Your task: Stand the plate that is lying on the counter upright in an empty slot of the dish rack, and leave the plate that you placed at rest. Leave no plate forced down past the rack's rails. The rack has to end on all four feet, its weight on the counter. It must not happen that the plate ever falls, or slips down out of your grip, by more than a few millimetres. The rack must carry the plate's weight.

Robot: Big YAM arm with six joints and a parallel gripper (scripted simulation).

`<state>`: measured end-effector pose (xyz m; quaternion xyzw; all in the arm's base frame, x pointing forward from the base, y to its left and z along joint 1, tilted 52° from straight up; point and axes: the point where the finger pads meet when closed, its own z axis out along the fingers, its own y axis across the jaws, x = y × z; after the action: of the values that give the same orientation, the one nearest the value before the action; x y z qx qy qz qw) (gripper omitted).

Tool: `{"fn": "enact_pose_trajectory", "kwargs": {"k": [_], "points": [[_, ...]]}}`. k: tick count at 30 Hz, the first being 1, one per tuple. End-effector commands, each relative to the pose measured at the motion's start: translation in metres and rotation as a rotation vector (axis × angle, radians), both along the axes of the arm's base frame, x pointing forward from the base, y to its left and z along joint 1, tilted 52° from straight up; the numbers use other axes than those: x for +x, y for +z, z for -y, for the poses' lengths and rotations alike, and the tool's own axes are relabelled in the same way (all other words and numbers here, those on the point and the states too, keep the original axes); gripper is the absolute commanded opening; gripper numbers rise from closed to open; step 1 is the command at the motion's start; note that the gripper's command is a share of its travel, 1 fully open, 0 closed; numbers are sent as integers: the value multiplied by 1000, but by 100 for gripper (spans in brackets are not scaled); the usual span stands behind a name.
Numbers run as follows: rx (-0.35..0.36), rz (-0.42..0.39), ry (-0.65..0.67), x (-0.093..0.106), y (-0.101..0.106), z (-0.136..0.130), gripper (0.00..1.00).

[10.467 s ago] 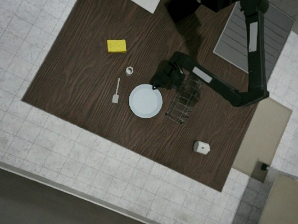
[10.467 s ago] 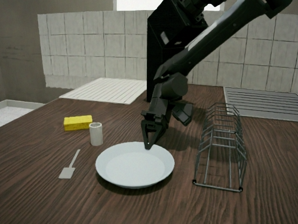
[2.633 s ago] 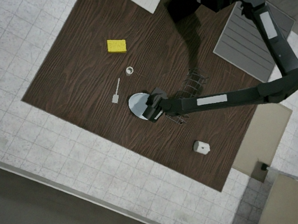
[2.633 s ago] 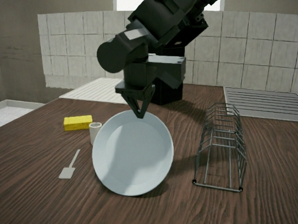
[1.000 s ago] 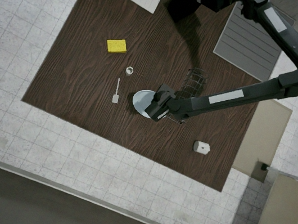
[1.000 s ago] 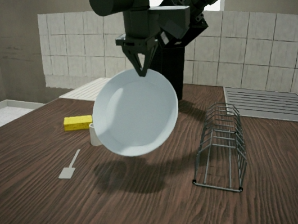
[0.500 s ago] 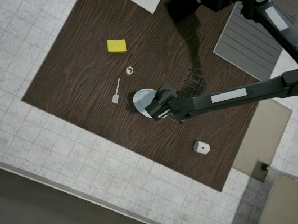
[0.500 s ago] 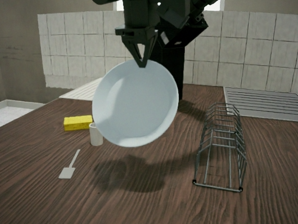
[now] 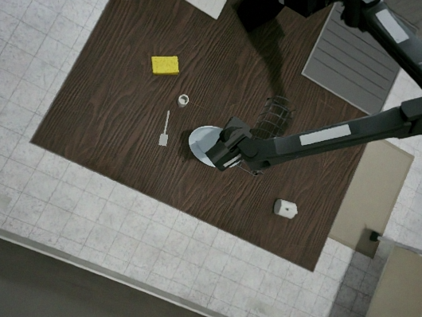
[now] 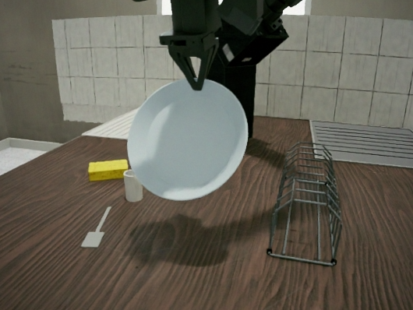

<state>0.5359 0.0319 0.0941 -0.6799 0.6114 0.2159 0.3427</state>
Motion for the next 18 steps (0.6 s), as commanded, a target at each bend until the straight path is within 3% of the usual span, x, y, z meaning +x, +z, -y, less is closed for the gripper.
{"fn": "enact_pose_trajectory", "kwargs": {"k": [1,18], "points": [[-9,70,-60,14,34,39,0],[-15,65,-51,10,35,37,0]]}}
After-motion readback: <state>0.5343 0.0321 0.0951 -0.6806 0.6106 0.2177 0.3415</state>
